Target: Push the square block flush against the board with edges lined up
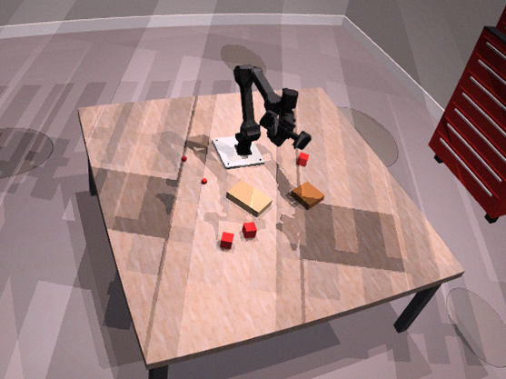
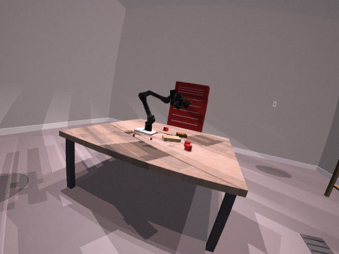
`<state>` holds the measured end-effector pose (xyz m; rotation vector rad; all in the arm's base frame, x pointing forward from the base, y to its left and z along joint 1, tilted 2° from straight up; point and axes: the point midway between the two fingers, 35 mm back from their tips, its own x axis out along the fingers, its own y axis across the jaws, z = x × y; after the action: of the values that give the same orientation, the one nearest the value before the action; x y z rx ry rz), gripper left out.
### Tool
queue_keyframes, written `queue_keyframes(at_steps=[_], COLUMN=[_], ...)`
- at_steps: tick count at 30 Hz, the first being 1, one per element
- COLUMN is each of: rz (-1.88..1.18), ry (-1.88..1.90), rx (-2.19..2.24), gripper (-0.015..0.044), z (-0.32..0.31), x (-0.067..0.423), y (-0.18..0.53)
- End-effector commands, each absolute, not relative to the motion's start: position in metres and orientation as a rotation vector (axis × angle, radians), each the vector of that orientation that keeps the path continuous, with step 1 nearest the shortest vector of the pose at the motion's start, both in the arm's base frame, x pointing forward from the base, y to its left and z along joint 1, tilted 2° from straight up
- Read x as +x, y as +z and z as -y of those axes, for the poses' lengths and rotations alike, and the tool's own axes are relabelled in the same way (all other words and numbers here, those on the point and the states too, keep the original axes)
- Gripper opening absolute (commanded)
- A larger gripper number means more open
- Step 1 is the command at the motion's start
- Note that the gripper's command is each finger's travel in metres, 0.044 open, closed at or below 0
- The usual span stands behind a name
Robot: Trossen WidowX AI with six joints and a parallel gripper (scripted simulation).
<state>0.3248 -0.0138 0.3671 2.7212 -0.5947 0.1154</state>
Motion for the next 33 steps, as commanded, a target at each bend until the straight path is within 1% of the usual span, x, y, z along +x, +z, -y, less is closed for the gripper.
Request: queue_keyframes(at_steps=[1, 4, 15, 16, 33], rz=[0.595, 0.591, 0.507, 0.497, 0.286], ry=[0.115, 0.100, -0.126, -0.145, -0.420], rx=[2.721, 2.701, 2.375, 2.345, 1.828], gripper=[0.0374, 0.0295, 0.0006, 0.0000, 0.0000], z=[0.014, 0.014, 0.024, 0.025, 0.043], x=[0.325, 0.326, 0.335, 0.335, 0.343], y=[0.367, 0.366, 0.341, 0.339, 0.297])
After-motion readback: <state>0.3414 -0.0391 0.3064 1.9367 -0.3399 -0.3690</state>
